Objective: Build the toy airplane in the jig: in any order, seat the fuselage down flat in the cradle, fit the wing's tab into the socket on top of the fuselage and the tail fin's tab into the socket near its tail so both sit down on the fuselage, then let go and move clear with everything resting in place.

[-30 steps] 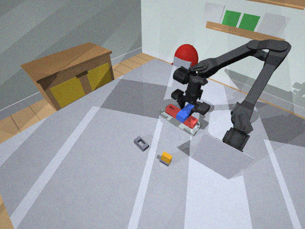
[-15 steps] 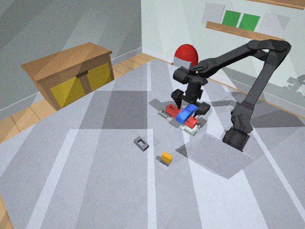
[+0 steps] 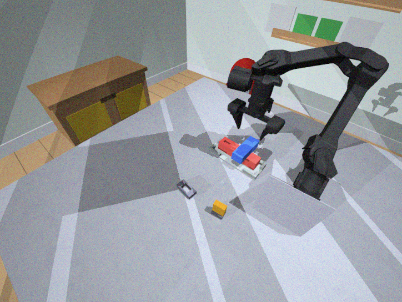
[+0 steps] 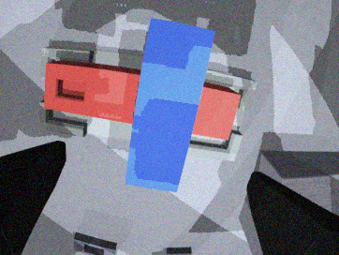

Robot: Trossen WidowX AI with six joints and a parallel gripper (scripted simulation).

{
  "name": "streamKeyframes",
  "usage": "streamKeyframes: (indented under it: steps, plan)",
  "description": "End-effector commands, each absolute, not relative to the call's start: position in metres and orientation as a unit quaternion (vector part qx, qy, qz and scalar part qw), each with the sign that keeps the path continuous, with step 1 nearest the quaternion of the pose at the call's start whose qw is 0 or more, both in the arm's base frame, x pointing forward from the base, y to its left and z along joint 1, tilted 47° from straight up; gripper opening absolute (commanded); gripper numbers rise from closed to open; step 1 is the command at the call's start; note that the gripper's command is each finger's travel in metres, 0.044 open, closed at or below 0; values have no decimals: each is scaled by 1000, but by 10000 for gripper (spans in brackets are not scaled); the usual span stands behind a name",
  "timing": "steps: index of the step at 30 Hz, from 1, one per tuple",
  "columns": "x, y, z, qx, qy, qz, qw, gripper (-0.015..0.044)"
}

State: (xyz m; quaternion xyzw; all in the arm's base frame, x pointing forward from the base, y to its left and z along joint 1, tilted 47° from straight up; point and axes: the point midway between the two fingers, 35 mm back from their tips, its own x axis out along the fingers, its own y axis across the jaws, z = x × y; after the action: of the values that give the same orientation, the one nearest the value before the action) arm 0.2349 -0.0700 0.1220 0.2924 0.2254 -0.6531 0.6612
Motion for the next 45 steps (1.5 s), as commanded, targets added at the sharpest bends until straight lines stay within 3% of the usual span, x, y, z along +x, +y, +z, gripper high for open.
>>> streamKeyframes:
  steps: [1,10,20,35,45]
  plan:
    - [233,-66,125,289,229,-653,662,440]
    - [234,-68,124,8,466,-512,722,440]
    - [235,-70,122,-306,642,-259,654,440]
    - [236,-68,120,-311,644,-253,652,440]
    - [238,51,10,-297,651,-226,660,440]
